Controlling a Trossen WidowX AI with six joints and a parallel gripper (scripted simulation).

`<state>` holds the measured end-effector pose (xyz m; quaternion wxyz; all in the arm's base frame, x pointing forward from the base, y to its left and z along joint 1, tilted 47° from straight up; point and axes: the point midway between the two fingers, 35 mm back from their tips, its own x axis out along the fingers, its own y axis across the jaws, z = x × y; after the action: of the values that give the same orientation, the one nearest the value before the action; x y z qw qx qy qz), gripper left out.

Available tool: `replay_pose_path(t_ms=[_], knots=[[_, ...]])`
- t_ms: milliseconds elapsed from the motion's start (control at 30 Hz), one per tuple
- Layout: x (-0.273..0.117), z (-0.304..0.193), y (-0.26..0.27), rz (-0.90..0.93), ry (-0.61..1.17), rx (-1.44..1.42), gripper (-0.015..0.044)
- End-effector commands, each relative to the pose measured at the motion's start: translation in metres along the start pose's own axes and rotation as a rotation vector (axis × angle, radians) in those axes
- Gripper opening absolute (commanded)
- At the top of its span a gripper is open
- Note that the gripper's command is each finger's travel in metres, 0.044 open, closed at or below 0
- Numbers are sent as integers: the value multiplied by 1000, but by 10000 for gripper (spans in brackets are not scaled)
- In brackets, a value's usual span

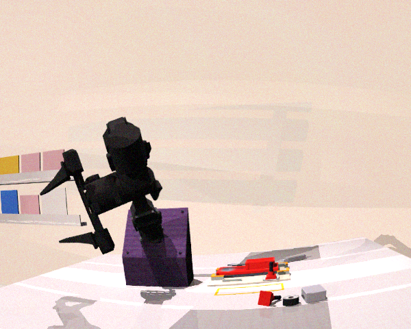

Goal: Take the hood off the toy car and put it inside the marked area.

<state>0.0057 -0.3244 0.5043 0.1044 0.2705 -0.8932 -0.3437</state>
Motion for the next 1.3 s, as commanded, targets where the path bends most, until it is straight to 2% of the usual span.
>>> replay_pose_path(t_ms=[0,133,333,667,1000,1267], knots=[[0,0,-1,-4,3,-7,440],[-12,-6,-28,-82,73,-157,440],[-58,-15,-102,-212,221,-458,440],[-130,-4,-192,-353,457,-829,440],[-240,40,-262,-433,810,-1309,440],[-330,103,-303,-401,1127,-1705,440]])
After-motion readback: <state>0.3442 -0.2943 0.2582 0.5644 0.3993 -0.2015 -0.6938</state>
